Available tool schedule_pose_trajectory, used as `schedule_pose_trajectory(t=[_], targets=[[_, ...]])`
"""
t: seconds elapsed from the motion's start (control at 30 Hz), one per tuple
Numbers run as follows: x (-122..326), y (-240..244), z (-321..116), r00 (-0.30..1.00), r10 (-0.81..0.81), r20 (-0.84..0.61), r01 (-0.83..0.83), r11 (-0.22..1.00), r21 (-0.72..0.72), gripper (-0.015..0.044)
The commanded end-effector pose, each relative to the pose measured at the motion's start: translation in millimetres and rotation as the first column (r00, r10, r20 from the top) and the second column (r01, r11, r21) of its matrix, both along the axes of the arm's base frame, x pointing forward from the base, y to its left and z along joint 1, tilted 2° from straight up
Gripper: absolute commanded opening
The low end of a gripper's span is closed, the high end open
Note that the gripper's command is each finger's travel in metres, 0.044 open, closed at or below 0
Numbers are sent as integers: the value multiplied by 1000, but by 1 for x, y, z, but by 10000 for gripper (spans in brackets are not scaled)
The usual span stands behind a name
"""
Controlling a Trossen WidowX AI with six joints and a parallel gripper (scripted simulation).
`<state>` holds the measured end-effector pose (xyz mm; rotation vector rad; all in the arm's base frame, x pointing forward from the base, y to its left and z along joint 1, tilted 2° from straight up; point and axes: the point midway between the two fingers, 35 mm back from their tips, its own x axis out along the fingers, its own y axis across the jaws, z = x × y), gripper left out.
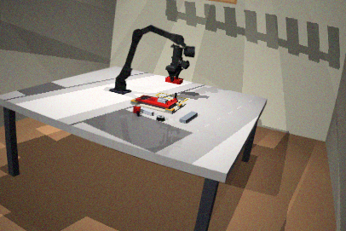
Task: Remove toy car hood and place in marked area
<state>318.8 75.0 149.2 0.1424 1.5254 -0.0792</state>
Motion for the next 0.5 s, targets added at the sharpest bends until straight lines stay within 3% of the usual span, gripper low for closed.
schedule_pose_trajectory(t=[0.0,0.47], targets=[[-1,1,-1,1000,-7,-2,7,1000,-5,0],[0,1,-9,1000,-7,-2,7,1000,-5,0]])
